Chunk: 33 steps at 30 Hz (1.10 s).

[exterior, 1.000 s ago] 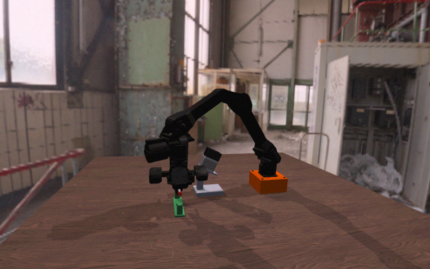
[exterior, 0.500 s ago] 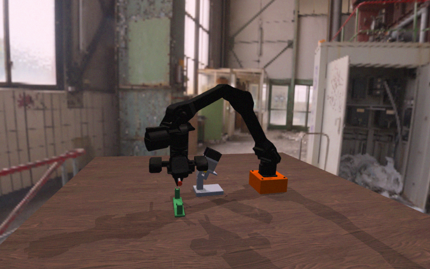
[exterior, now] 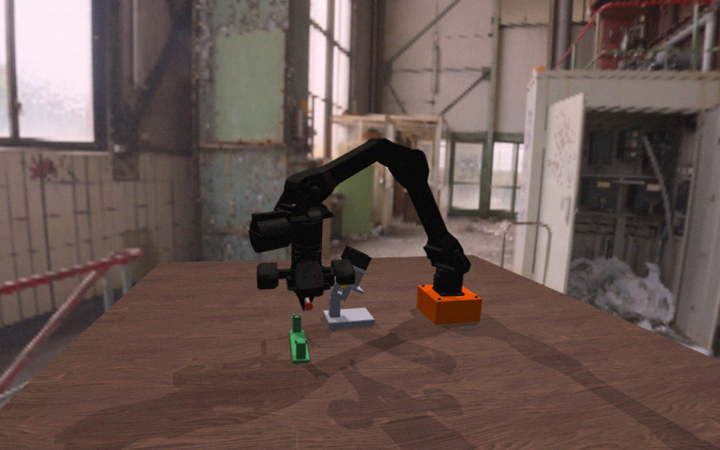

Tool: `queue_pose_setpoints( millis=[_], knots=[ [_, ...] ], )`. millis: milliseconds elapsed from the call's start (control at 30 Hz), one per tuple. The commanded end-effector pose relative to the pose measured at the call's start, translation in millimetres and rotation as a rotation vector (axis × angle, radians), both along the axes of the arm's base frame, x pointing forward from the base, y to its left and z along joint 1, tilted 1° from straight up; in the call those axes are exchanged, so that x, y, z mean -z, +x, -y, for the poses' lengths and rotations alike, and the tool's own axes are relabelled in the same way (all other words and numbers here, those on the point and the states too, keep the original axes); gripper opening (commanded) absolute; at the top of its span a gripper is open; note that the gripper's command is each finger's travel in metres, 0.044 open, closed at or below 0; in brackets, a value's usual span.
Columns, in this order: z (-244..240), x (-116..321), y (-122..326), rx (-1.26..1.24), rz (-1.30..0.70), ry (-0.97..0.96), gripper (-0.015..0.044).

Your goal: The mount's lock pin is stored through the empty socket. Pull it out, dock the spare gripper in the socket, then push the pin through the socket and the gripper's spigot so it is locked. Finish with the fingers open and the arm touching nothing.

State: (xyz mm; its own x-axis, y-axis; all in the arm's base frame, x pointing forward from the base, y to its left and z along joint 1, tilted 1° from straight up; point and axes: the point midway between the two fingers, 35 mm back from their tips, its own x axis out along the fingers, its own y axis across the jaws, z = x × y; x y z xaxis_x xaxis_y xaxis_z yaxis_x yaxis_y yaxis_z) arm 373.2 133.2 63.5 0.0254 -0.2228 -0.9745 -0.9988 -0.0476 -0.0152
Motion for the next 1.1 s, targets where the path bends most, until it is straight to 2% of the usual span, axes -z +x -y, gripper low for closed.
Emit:
queue_pose_setpoints(
  millis=[0, 1067],
  knots=[
    [-2, -5, -9, 0.003, 0.007, 0.005, 0.0],
    [3, -16, -96, -0.026, -0.007, 0.007, 0.0]
  ],
)
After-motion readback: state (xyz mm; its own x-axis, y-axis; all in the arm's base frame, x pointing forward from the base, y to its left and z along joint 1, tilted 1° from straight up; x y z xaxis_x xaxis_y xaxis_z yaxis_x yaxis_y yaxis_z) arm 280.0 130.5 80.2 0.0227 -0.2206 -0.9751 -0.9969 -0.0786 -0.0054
